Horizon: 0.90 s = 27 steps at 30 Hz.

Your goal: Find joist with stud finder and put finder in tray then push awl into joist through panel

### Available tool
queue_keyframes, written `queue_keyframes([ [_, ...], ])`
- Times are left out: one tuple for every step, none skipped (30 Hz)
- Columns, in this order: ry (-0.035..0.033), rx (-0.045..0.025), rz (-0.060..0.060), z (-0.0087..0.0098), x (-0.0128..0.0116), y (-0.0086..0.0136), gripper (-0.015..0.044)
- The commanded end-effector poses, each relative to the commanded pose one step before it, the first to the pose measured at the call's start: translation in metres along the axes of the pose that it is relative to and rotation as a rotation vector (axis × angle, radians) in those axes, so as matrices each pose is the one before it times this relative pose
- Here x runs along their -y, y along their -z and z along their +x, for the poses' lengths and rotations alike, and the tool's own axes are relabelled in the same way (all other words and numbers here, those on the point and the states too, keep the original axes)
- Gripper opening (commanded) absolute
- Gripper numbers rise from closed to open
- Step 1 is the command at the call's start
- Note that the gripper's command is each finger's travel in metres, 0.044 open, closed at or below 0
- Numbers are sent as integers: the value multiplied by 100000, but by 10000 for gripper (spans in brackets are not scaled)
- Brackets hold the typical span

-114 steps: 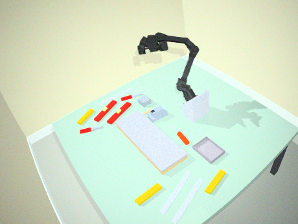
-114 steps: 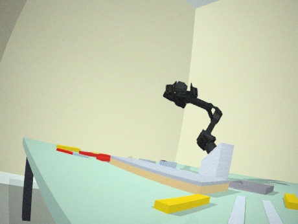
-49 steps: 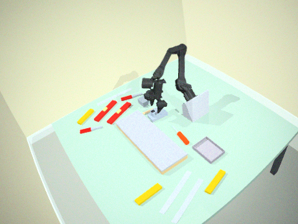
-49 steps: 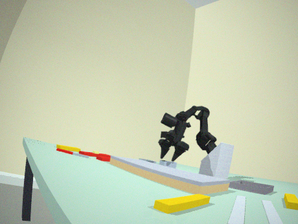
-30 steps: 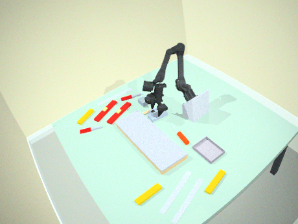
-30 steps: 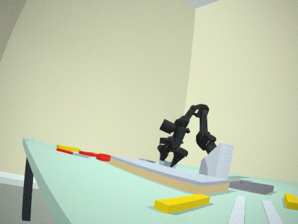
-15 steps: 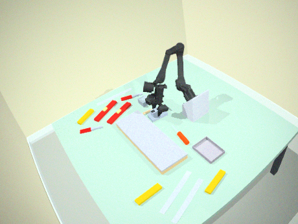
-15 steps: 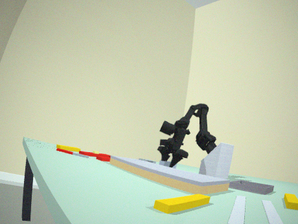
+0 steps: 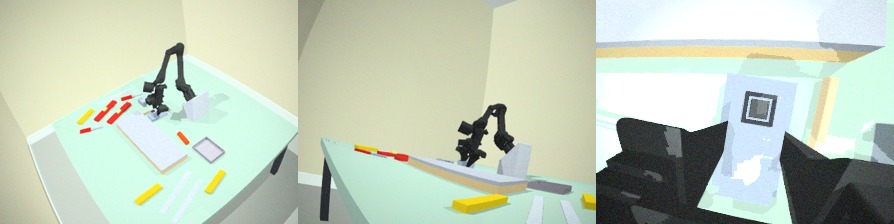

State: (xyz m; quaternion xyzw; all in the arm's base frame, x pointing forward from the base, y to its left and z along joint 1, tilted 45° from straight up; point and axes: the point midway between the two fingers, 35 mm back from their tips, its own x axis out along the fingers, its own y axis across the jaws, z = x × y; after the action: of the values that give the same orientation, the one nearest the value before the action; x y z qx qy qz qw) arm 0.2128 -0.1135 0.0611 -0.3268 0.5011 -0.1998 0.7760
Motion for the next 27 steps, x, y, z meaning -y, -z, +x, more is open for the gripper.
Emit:
queue_keyframes([
  [-562,167,-446,37,-138,24,195],
  [0,0,0,0,0,0,188],
  [0,0,0,0,0,0,181],
  [0,0,0,0,0,0,175],
  [0,0,0,0,0,0,168],
  [0,0,0,0,0,0,161],
  [-70,-26,25,-43,-15,-30,135],
  [-139,-53,50,-88,-30,-59,109],
  [-196,-77,70,-129,-42,-85,82],
  [-247,-101,87,-173,-55,-109,56],
  [-290,-124,100,-218,-66,-132,30],
  [-317,-144,108,-263,-74,-150,4],
  [-312,-151,103,-290,-76,-155,0],
  [-285,-148,91,-300,-73,-151,0],
  [-255,-142,79,-307,-68,-144,0],
  [-224,-134,66,-313,-63,-137,0],
  [-193,-126,54,-319,-58,-130,0],
  [-163,-116,43,-325,-53,-124,0],
  [-133,-105,32,-330,-47,-117,0],
  [-103,-93,21,-335,-41,-111,0],
  [-74,-80,11,-340,-35,-104,0],
  [-45,-66,1,-345,-28,-98,0],
  [-17,-51,-8,-349,-22,-92,0],
  [11,-34,-17,-353,-15,-86,0],
  [38,-17,-25,-357,-8,-81,0],
  [65,1,-33,-361,-1,-75,0],
  [91,20,-40,-364,7,-70,0],
])
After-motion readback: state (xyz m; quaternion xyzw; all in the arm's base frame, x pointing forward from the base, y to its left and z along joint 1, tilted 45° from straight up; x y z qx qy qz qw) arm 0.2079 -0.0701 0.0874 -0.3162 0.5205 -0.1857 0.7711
